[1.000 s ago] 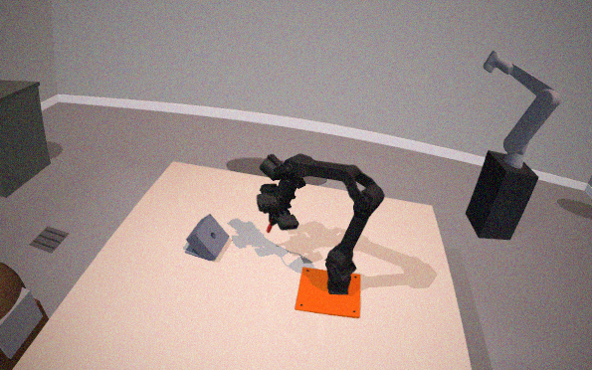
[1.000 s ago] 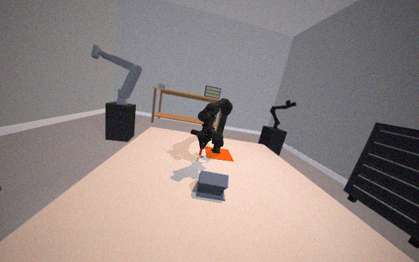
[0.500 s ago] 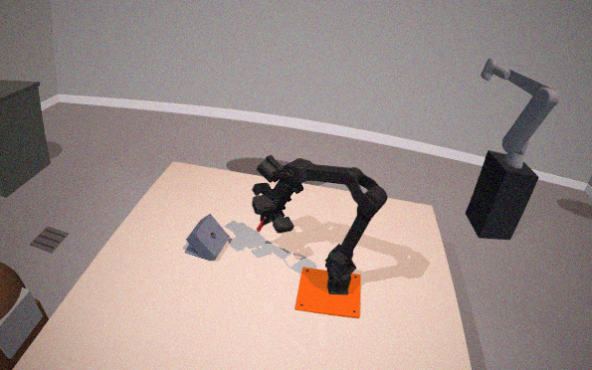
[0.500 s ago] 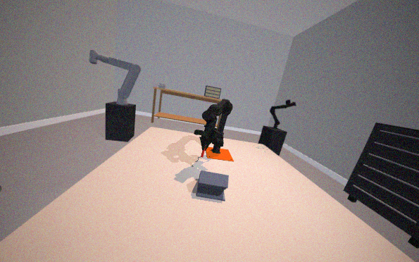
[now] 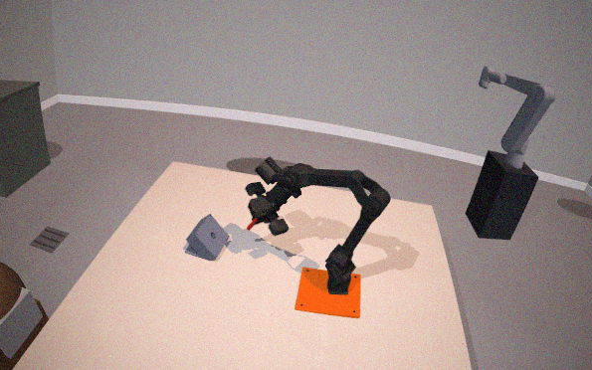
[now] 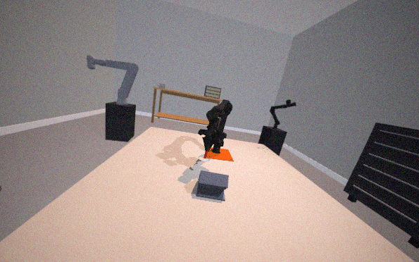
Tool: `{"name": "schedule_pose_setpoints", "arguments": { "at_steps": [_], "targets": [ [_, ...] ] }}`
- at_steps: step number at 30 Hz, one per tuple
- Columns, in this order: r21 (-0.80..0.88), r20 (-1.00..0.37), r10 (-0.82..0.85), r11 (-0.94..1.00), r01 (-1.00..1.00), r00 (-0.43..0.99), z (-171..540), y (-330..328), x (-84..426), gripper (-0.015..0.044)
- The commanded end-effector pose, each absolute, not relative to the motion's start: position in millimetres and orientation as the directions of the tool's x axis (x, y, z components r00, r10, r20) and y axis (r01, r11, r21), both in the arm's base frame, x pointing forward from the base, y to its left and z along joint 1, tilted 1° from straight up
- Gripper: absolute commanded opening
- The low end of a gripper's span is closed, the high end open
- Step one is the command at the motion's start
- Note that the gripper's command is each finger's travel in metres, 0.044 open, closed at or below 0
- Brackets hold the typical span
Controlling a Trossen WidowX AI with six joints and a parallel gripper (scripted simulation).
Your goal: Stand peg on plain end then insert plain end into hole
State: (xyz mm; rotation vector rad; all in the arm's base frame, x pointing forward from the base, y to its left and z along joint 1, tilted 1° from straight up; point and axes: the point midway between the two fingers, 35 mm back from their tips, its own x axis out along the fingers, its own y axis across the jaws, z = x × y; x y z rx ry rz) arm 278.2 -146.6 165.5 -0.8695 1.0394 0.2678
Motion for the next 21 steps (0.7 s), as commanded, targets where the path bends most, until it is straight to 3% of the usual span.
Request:
{"name": "schedule_pose_setpoints", "arguments": {
  "at_steps": [1, 21],
  "targets": [
    [-0.525, -0.822, -0.19, 0.617, -0.586, 0.537, 166, -142, 282, 0.0],
    [-0.672, -0.712, -0.173, 0.449, -0.589, 0.681, 179, -120, 308, 0.0]
  ]
}}
